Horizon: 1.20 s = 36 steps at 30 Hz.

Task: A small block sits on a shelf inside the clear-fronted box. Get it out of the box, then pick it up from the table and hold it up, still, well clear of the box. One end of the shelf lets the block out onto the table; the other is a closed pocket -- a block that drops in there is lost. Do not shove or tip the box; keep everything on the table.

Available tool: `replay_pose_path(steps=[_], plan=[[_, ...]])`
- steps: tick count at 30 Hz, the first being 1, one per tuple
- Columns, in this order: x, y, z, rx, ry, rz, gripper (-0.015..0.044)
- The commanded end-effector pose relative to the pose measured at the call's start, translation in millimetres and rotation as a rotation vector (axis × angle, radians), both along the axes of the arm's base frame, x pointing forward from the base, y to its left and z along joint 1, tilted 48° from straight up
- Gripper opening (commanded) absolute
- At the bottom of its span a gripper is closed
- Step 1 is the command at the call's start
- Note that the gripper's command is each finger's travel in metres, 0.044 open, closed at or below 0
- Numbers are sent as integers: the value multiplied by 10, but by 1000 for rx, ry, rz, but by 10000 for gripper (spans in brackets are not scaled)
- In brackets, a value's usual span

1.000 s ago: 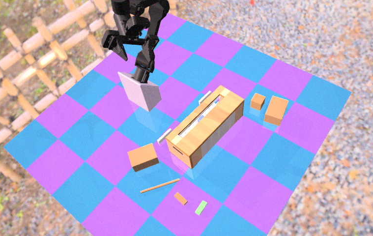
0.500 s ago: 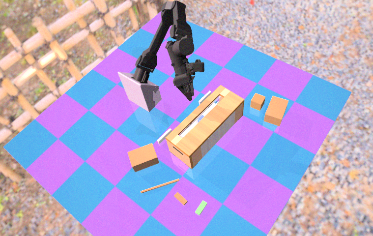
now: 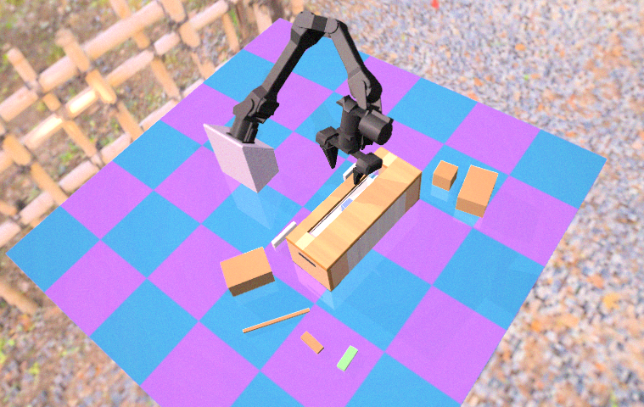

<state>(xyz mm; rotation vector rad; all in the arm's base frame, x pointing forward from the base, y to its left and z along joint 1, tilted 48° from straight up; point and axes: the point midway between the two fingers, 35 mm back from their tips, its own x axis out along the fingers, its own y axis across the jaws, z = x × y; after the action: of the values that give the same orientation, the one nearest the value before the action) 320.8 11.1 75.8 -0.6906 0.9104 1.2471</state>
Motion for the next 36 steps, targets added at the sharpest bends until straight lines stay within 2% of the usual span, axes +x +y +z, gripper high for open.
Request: replay_pose_path(steps=[1,36], plan=[[-86,86,-10,-20,4,77,400],[-34,434,-314,-19,3,77,400]])
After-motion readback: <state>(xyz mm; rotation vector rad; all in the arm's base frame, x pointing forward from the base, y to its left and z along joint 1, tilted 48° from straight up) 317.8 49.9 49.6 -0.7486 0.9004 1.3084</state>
